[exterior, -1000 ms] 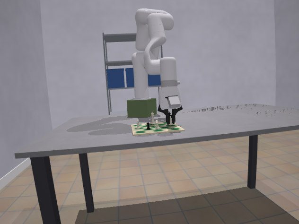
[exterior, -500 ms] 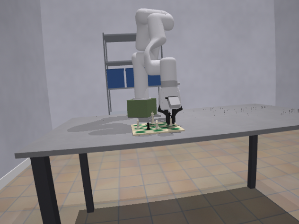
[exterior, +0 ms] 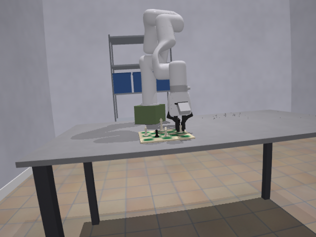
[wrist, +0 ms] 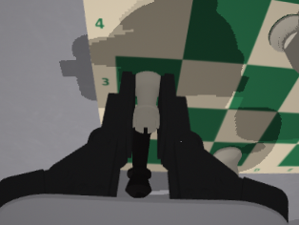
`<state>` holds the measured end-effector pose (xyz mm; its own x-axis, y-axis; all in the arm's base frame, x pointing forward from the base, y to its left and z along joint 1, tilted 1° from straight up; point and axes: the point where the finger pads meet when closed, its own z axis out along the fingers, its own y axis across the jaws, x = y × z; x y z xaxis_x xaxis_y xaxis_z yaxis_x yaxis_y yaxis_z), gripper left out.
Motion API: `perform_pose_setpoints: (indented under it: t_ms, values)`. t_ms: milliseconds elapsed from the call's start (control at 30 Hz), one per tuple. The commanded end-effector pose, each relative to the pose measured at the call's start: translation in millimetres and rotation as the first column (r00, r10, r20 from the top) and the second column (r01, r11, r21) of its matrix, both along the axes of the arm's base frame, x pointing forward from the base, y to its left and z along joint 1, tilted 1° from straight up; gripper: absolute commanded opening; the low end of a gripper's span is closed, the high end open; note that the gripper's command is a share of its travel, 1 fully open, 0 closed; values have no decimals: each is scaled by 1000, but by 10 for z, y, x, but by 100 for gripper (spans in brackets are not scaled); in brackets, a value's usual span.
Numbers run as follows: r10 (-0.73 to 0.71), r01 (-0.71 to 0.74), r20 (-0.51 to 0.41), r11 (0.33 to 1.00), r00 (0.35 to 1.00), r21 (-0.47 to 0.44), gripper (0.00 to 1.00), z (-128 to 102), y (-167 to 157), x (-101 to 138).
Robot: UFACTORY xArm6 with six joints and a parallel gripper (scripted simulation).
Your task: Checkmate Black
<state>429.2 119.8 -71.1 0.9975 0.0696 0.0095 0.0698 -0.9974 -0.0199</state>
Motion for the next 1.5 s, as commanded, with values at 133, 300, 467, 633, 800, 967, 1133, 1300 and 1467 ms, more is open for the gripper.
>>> perform_pose_setpoints:
  t_ms: [133, 300, 467, 633, 800, 967, 1133, 1300, 1467]
  values:
    - [0, 0, 4, 1000, 1000, 1, 0, 13, 4, 16]
    - [0, 0, 4, 1000, 1000, 1, 0, 13, 4, 16]
    - [0, 0, 4, 1000, 1000, 1, 7, 13, 4, 16]
    - [0, 0, 4, 1000, 1000, 1, 15, 13, 4, 16]
    - [0, 0, 4, 1000, 1000, 1, 22, 13, 4, 16]
    - [0, 0, 4, 1000, 1000, 1, 37, 13, 4, 16]
    - [0, 0, 4, 1000, 1000, 1, 37, 13, 4, 16]
    - [0, 0, 4, 1000, 1000, 1, 37, 13, 4, 16]
    - [0, 0, 4, 1000, 1000, 1, 37, 62, 3, 15]
